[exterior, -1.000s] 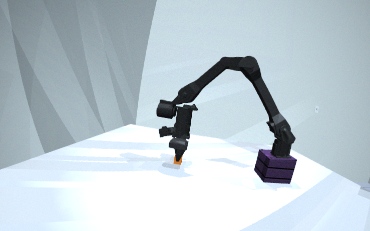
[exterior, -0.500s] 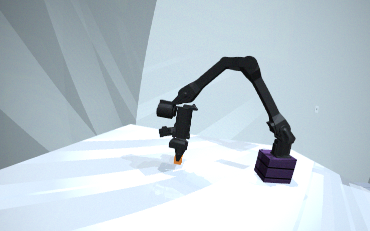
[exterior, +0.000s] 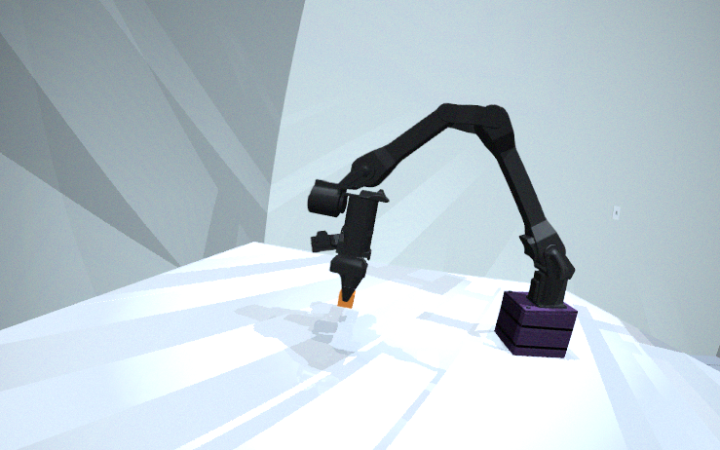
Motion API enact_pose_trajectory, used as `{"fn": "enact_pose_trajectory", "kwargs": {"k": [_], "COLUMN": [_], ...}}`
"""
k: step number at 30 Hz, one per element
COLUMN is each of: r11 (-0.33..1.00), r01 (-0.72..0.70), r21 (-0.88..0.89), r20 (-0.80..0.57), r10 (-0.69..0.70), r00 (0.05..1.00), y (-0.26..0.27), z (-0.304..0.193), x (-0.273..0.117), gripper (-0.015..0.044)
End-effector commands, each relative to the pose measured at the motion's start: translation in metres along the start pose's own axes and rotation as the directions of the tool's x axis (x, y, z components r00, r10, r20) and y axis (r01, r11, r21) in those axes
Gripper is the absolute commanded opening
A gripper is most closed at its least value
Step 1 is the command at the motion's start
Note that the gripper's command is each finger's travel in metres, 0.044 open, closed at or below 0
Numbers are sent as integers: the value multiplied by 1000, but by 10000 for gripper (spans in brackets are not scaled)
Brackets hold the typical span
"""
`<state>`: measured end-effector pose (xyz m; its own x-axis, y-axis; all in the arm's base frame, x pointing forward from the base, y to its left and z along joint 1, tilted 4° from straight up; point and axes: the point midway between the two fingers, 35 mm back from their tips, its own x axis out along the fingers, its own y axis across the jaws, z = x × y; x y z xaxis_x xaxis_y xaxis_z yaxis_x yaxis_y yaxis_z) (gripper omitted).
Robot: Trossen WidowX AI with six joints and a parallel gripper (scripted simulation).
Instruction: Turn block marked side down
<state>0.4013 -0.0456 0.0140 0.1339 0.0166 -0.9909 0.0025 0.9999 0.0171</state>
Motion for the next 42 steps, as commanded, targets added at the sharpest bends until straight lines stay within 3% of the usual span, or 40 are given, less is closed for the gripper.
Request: {"fn": "enact_pose_trajectory", "kwargs": {"k": [1, 28, 42], "r11": [1000, 1000, 1000], "r01": [-6, -6, -6], "r21": [-4, -5, -2], "r20": [51, 445, 561], "r10": [6, 8, 6], "r00": [999, 896, 828], "y": [0, 1, -1], "z": [0, -7, -1], "x": [3, 8, 24], "gripper": [0, 0, 0]}}
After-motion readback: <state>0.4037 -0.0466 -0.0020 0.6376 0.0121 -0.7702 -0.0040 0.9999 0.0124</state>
